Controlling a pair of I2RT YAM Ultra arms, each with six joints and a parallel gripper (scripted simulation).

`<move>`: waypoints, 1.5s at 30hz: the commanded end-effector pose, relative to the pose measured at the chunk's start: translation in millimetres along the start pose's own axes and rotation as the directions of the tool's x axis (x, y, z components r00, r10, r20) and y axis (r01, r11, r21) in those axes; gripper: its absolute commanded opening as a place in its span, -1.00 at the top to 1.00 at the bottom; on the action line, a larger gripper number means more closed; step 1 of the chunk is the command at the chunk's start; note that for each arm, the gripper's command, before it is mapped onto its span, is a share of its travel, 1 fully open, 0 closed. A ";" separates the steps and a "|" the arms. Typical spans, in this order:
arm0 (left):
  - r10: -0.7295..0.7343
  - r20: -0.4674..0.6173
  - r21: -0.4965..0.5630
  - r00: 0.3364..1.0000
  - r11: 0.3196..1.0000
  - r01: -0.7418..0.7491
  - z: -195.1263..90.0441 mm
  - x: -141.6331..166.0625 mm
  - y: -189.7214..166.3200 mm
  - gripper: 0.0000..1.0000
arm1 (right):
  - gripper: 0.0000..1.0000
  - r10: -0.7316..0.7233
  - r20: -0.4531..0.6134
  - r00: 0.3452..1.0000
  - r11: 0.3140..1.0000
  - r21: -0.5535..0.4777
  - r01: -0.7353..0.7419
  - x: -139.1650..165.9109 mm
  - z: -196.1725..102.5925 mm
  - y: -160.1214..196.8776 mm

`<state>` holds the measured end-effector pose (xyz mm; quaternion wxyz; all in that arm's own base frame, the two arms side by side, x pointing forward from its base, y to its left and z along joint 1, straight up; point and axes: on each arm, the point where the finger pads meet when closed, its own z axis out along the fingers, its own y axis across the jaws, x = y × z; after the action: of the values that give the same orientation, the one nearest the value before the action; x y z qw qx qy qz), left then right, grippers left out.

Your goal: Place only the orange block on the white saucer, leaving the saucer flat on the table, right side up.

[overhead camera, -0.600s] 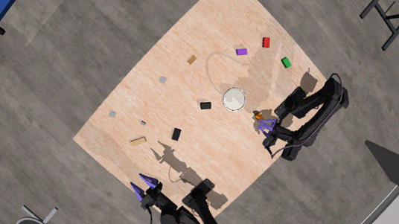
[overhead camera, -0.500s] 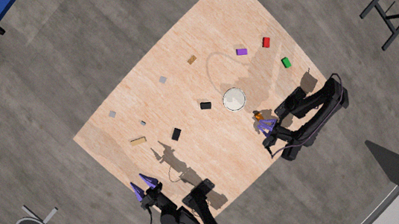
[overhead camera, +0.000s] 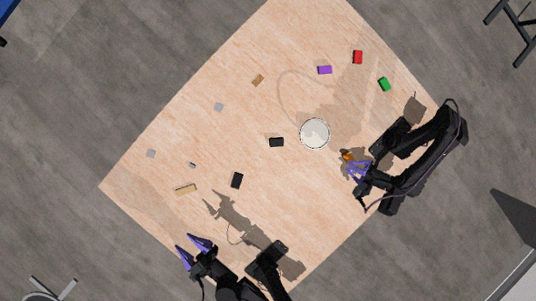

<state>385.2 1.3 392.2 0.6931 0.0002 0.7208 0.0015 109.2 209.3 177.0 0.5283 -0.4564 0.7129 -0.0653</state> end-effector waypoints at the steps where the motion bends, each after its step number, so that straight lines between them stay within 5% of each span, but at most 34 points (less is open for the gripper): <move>1: -0.001 0.020 0.001 1.000 1.000 0.001 -2.1 -7.5 -0.2 -0.11 | 0.08 -0.001 -0.005 1.000 1.000 -0.010 0.001 0.0 -1.2 -0.3; 6: -0.001 0.020 0.001 1.000 1.000 0.001 -2.1 -7.5 -0.2 -0.11 | -1.00 -0.044 -0.082 0.996 0.987 -0.157 0.031 17.5 -9.5 11.1; 14: -0.001 0.020 0.001 1.000 1.000 0.001 -2.1 -7.5 -0.2 -0.11 | -1.00 -0.087 -0.170 0.982 0.836 -0.548 -0.021 51.8 -46.0 28.9; 35: -0.001 0.020 0.001 1.000 1.000 0.001 -2.1 -7.5 -0.2 -0.11 | -1.00 -0.045 -0.259 0.965 0.704 -0.693 -0.153 76.0 -60.5 21.2; 45: -0.001 0.020 0.001 1.000 1.000 0.001 -2.1 -7.5 -0.2 -0.11 | -1.00 -0.013 -0.271 0.962 0.716 -0.674 -0.180 74.5 -56.4 16.5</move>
<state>385.2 1.3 392.2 0.6931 0.0002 0.7208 0.0015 54.9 137.5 125.7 0.2106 -0.5646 0.7840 0.1489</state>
